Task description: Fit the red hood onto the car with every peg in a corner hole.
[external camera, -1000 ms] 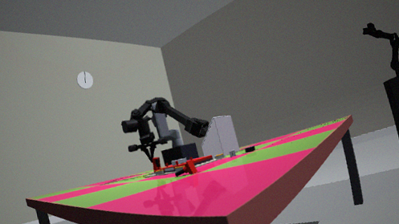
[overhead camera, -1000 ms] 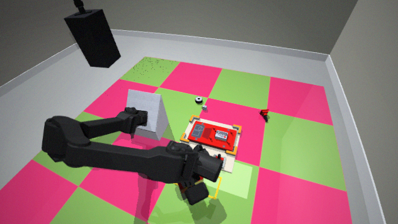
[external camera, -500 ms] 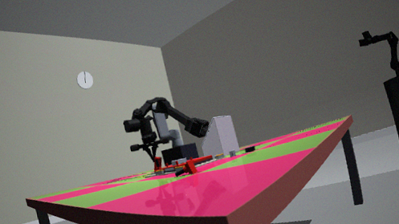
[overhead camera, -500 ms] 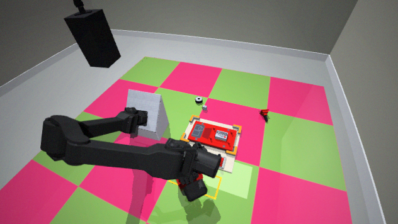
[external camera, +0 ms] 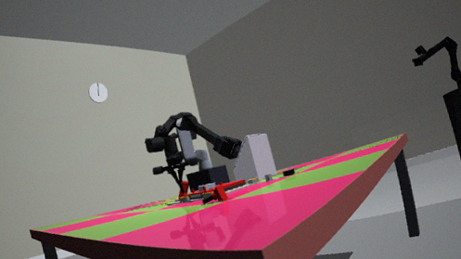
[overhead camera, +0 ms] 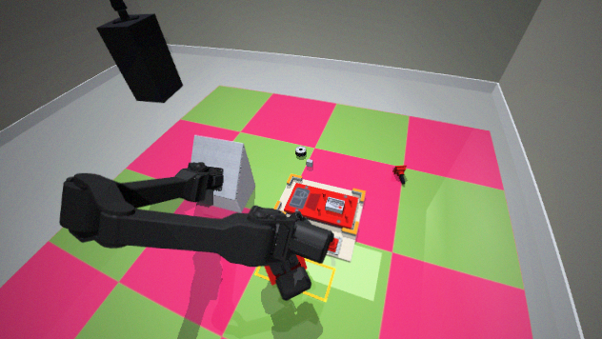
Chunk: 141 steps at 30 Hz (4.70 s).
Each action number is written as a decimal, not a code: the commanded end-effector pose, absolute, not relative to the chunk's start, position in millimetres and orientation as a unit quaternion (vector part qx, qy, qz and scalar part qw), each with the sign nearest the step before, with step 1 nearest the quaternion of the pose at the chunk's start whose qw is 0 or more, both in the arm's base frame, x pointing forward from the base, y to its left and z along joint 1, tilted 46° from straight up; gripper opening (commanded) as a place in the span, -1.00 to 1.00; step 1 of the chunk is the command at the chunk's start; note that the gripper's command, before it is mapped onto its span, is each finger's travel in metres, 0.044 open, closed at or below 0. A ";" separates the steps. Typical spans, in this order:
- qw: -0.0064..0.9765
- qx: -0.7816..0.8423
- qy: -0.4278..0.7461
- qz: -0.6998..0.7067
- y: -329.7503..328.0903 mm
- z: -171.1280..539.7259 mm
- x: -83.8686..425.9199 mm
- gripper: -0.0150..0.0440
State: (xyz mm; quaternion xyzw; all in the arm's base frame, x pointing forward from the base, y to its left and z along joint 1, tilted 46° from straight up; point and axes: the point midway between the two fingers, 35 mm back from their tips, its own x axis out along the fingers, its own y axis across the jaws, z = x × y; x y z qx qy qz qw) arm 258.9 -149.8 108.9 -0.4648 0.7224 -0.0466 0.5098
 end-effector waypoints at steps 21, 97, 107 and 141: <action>0.514 -0.468 0.717 -0.048 -94.1 157.0 263.2 -0.49; 0.507 -0.468 0.722 -0.045 -130.6 70.8 232.0 1.00; 0.507 -0.469 0.722 -0.046 -136.5 65.7 230.8 1.00; 0.507 -0.469 0.722 -0.046 -148.1 54.8 230.1 1.00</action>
